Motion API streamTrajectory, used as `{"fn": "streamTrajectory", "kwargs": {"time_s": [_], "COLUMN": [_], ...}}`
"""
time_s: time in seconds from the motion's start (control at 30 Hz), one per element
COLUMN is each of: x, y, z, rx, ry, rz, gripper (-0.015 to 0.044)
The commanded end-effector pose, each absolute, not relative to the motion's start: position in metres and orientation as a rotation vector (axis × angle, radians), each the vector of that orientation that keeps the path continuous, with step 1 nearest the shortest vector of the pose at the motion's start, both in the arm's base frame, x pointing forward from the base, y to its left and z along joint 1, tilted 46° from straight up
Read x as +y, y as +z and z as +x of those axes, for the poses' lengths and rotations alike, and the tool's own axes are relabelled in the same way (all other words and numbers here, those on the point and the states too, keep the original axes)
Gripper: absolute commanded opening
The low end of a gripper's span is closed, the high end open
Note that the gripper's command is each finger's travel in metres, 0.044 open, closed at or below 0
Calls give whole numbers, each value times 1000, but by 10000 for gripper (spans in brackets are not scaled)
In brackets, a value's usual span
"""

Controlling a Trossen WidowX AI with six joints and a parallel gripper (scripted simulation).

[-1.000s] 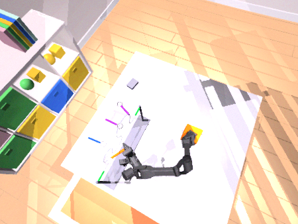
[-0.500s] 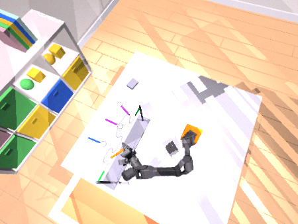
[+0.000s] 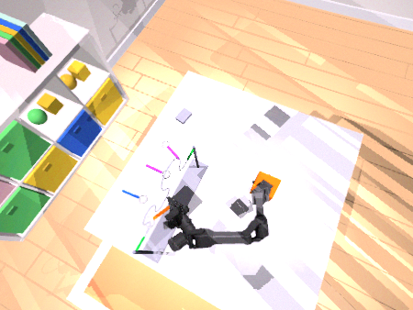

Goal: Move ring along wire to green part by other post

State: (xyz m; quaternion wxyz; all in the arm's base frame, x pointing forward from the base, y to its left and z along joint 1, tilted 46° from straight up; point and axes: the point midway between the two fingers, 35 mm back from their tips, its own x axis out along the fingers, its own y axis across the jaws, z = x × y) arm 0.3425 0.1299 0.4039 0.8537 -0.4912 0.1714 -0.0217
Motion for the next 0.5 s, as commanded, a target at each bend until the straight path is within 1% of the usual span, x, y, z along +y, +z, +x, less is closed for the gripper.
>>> {"fn": "streamTrajectory", "kwargs": {"time_s": [0.0,0.47], "x": [124,116], "y": [414,432], "z": [342,344], "rx": [349,333], "ry": [-68,-94], "rz": [-1065,-1165], "gripper": [-150,-150]}}
